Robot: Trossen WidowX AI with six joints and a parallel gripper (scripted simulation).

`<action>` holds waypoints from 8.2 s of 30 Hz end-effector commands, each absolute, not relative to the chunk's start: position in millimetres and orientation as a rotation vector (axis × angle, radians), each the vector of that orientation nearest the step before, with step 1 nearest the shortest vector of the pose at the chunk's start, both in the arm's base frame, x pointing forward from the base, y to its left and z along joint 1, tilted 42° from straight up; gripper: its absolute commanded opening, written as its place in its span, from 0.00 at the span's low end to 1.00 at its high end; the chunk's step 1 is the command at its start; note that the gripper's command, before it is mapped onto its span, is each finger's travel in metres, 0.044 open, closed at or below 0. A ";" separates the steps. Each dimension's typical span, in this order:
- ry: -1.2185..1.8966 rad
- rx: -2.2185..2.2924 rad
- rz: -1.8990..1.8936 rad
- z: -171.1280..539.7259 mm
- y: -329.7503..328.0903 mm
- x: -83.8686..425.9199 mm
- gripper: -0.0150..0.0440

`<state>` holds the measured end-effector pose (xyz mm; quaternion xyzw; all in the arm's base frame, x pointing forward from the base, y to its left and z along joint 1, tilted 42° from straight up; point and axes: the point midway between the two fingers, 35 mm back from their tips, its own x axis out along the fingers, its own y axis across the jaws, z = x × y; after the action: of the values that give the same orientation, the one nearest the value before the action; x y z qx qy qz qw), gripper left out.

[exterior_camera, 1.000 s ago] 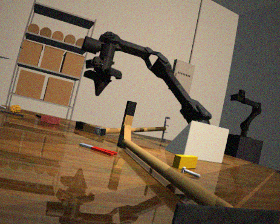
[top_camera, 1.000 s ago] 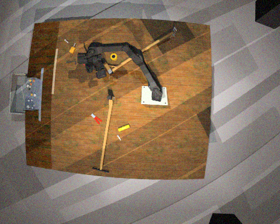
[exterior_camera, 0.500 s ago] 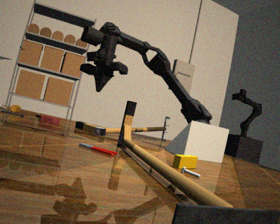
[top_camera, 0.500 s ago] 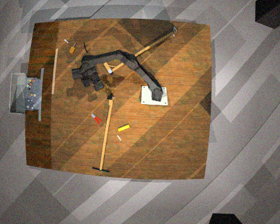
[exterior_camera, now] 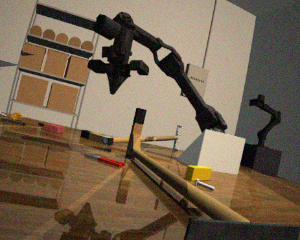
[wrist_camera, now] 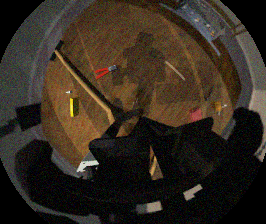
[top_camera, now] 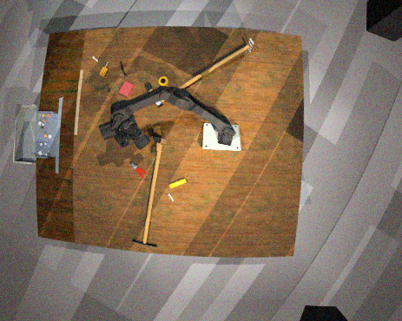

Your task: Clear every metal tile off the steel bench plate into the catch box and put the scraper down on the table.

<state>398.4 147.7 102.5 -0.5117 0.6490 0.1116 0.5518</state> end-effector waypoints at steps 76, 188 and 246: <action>1.559 -1.802 0.730 -123.1 301.3 250.7 0.25; 1.509 -1.807 0.681 -196.7 241.4 320.6 0.25; 1.475 -1.819 0.622 -186.8 239.9 376.4 0.25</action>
<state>373.2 248.4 -181.5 -0.7010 0.5651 0.2443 0.3601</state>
